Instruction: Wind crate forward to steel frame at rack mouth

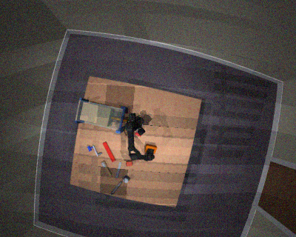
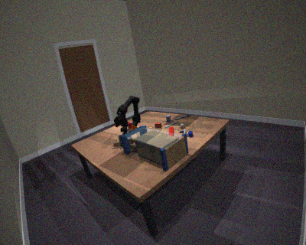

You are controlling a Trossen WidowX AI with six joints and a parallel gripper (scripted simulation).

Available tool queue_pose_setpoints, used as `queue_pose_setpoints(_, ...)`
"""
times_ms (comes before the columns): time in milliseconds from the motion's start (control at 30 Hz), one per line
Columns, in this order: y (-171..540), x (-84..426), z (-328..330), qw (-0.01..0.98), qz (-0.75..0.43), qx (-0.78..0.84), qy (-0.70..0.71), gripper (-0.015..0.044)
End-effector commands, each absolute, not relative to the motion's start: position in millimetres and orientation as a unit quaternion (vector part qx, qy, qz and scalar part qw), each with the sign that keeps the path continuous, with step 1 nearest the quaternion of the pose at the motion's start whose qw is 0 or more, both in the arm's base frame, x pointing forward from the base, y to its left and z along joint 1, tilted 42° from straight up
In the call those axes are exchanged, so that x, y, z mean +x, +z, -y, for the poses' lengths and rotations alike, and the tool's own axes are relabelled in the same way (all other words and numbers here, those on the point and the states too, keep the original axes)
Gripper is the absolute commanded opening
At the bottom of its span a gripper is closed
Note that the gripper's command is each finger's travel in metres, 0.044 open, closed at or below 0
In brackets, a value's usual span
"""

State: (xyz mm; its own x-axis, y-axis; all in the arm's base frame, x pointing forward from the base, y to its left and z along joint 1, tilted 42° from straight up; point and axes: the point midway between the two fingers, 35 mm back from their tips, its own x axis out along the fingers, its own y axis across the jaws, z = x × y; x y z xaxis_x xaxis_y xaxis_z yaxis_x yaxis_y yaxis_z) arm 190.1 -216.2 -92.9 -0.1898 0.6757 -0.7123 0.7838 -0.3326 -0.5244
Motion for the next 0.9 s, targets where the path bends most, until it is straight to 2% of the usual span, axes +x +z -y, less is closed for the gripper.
queue_pose_setpoints(0, -96.0, 195.0, 213.6, -0.043, -0.498, 0.657, -0.564, 0.0000)
queue_pose_setpoints(867, -96.1, 197.3, 213.9, -0.079, -0.471, 0.657, -0.583, 0.0000)
